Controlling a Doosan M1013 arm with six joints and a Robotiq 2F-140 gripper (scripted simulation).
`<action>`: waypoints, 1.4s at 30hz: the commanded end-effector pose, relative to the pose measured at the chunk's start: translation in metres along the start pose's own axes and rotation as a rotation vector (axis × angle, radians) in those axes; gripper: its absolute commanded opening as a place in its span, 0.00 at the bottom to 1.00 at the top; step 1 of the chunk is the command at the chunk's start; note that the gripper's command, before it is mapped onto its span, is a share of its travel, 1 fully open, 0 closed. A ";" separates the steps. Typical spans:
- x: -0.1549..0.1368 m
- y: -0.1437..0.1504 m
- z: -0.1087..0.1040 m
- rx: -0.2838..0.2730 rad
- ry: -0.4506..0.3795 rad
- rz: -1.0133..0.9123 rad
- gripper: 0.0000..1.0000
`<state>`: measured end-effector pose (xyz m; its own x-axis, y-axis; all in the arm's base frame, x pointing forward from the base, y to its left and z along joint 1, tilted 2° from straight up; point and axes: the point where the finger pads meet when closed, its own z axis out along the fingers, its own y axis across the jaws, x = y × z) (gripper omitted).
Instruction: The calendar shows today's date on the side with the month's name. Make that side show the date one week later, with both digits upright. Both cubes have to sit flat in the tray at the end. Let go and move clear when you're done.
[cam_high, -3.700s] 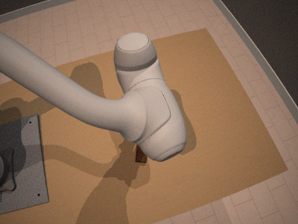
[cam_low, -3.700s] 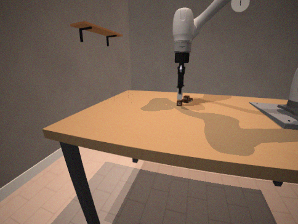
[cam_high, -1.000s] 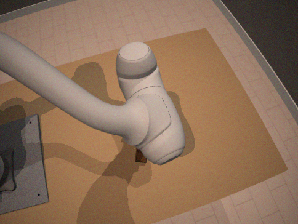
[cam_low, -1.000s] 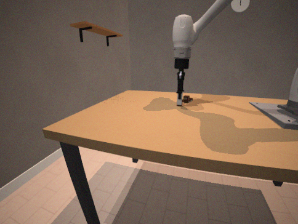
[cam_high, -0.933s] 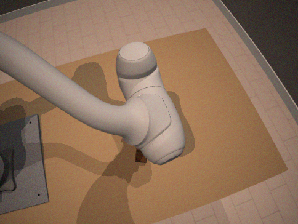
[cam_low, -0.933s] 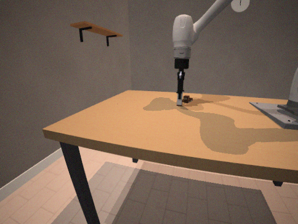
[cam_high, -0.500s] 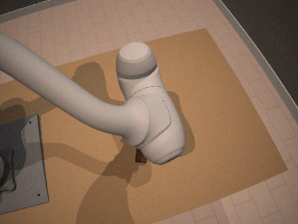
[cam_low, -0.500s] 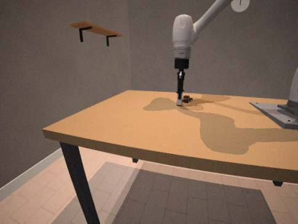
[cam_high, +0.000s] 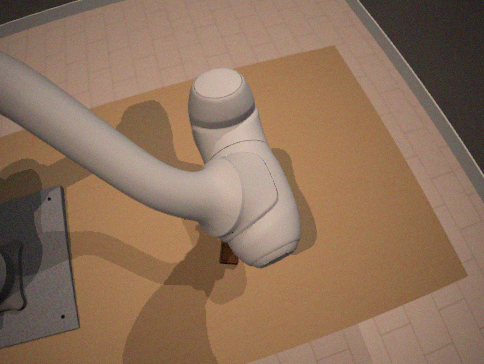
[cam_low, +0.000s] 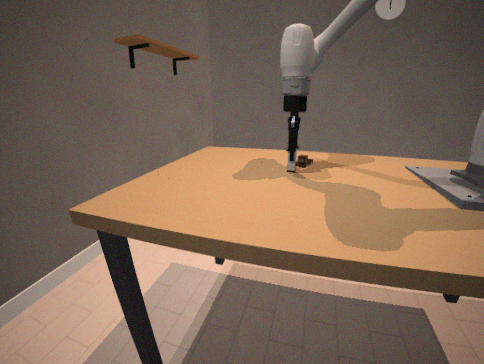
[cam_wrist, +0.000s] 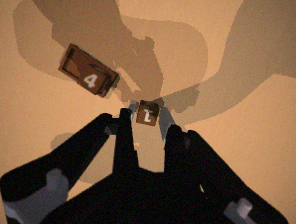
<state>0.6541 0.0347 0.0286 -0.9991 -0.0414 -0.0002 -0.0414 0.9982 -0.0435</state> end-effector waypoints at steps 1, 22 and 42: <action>0.000 0.000 0.000 0.000 0.000 0.000 0.24; 0.000 0.000 0.000 0.000 0.000 0.000 0.24; 0.000 0.000 -0.010 0.000 0.000 0.000 0.24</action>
<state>0.6541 0.0348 0.0323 -0.9991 -0.0414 -0.0003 -0.0413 0.9982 -0.0435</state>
